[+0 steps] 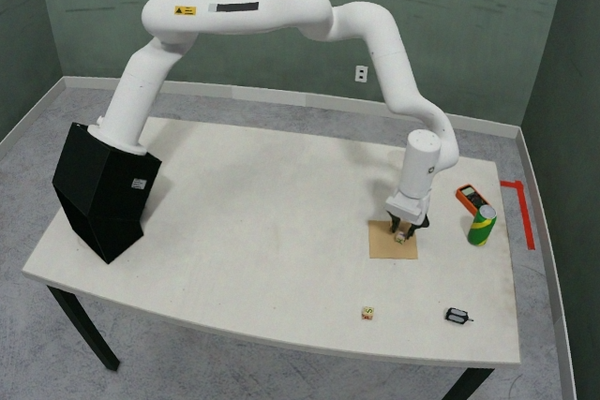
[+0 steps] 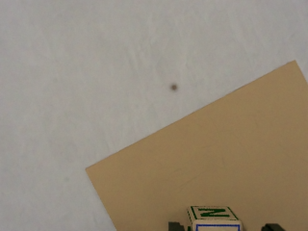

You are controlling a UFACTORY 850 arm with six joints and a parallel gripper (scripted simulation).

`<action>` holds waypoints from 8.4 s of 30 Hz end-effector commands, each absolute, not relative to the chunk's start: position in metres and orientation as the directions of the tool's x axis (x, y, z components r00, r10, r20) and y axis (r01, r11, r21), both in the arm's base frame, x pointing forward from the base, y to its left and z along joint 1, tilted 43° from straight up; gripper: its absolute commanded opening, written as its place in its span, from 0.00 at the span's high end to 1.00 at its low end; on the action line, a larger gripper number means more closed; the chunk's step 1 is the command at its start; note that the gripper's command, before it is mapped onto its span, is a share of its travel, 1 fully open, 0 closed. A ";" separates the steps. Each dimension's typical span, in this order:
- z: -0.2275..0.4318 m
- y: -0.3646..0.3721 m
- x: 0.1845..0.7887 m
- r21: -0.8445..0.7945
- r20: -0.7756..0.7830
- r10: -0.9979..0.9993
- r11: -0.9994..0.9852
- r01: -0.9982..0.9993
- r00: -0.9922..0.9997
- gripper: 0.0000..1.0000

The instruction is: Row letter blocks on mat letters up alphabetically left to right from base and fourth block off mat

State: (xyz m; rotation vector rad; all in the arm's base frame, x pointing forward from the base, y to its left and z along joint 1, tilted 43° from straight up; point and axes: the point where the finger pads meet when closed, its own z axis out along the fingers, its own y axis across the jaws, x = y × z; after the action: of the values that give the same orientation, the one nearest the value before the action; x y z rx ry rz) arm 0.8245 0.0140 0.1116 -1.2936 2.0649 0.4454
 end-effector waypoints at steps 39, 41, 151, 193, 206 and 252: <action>0.093 0.029 0.835 -0.056 -0.682 -0.667 0.456 -0.888 -0.299 0.57; 0.092 0.030 0.835 -0.056 -0.682 -0.667 0.456 -0.888 -0.299 0.57; 0.146 -0.014 0.810 -0.056 -0.682 -0.667 0.456 -0.888 -0.299 0.77; 0.134 -0.054 0.786 -0.336 -0.596 -0.797 0.135 -0.932 0.099 0.77; 0.128 -0.049 0.789 -0.336 -0.596 -0.797 0.135 -0.932 0.100 0.77; 0.064 0.003 0.819 -0.336 -0.596 -0.796 0.135 -0.932 0.100 0.77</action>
State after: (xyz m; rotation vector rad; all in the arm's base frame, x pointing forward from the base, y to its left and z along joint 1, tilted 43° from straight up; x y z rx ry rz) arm 0.8180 0.0039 0.0628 -1.6818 1.7162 0.2487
